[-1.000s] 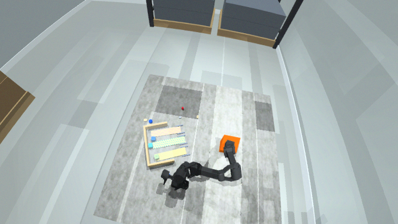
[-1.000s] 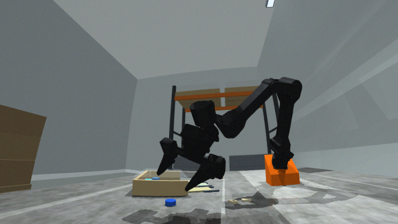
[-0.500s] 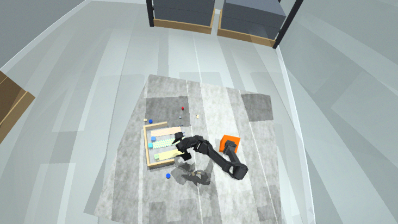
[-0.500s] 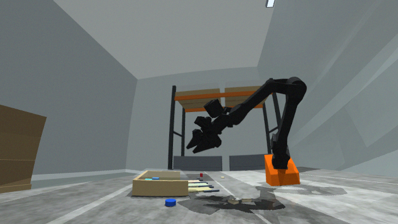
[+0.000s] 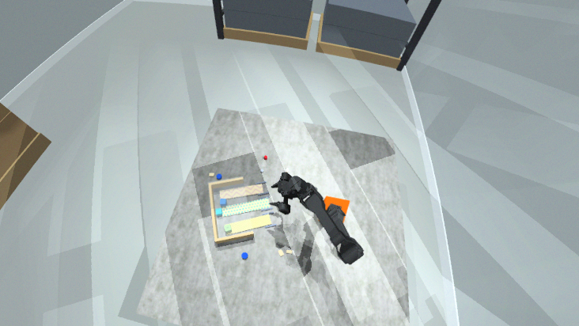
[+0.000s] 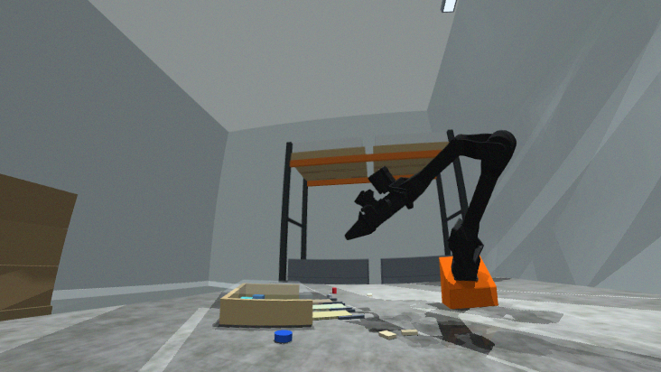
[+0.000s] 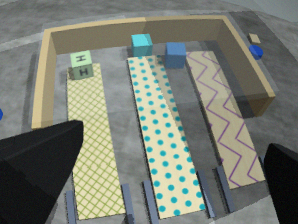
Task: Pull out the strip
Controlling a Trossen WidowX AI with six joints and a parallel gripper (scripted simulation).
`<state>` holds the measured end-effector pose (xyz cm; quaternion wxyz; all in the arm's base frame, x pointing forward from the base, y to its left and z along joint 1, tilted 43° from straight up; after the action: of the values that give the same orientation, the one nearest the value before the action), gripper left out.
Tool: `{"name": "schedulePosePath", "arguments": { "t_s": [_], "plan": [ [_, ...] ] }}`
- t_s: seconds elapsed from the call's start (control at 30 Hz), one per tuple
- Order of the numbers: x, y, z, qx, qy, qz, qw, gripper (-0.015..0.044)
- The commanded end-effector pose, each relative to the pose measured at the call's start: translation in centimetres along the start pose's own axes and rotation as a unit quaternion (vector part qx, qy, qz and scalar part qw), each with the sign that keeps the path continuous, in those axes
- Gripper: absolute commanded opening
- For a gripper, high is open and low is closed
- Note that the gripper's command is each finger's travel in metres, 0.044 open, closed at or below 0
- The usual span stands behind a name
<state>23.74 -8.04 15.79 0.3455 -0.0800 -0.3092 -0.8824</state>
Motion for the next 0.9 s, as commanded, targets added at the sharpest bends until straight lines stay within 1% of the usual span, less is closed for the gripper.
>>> {"name": "schedulePosePath", "arguments": {
  "t_s": [0.0, 0.3, 0.4, 0.47, 0.63, 0.8, 0.87],
  "plan": [
    [0.2, -0.3, -0.3, -0.014, -0.001, 0.0, 1.0, 0.04],
    [0.2, -0.3, -0.3, -0.014, -0.001, 0.0, 1.0, 0.04],
    [-0.5, 0.0, -0.1, -0.009, -0.005, 0.018, 1.0, 0.0321],
    [-1.8, 0.5, 0.3, 0.0, -0.014, 0.051, 0.999, 0.0269],
    [-6.6, 1.2, 2.2, 0.047, -0.038, 0.185, 0.981, 0.0137],
    [-10.5, 1.3, 4.3, 0.096, -0.037, 0.314, 0.944, 0.0006],
    [-11.9, 1.1, 5.3, 0.117, -0.033, 0.367, 0.923, 0.0]
  ]
}}
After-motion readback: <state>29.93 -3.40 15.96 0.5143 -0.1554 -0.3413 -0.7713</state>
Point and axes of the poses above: the point midway between the two fingers, 35 mm back from their tips, its own x axis back along the fingers, its own z axis across the jaws, y = z × x, the point moved 10 cm from there along x, back along the fingers, and after that the axes turned 14 degrees about -x, right-handed, at the moved point
